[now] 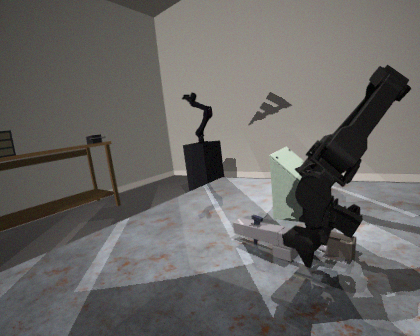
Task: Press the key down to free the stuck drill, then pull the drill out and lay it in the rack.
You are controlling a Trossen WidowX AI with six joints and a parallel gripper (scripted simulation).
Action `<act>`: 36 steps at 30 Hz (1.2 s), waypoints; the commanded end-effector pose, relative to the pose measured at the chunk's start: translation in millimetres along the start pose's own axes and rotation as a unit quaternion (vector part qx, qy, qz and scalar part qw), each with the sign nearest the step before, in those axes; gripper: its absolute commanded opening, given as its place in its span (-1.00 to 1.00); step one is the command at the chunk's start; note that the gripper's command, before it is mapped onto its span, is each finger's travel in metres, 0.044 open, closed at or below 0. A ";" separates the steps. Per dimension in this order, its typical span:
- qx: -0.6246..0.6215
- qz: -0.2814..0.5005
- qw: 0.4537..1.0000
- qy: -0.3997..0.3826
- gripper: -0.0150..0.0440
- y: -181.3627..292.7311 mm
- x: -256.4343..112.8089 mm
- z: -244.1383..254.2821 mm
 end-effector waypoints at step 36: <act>-0.002 -0.001 1.000 -0.001 -0.49 -9.4 -2.8 2.2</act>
Point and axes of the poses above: the point midway between the two fingers, 35 mm back from their tips, its own x axis out along the fingers, its own z axis across the jaws, y = z × x, the point moved 2 cm from there along -x, back along the fingers, and after that the axes turned 8 degrees about x, right-handed, at the moved point
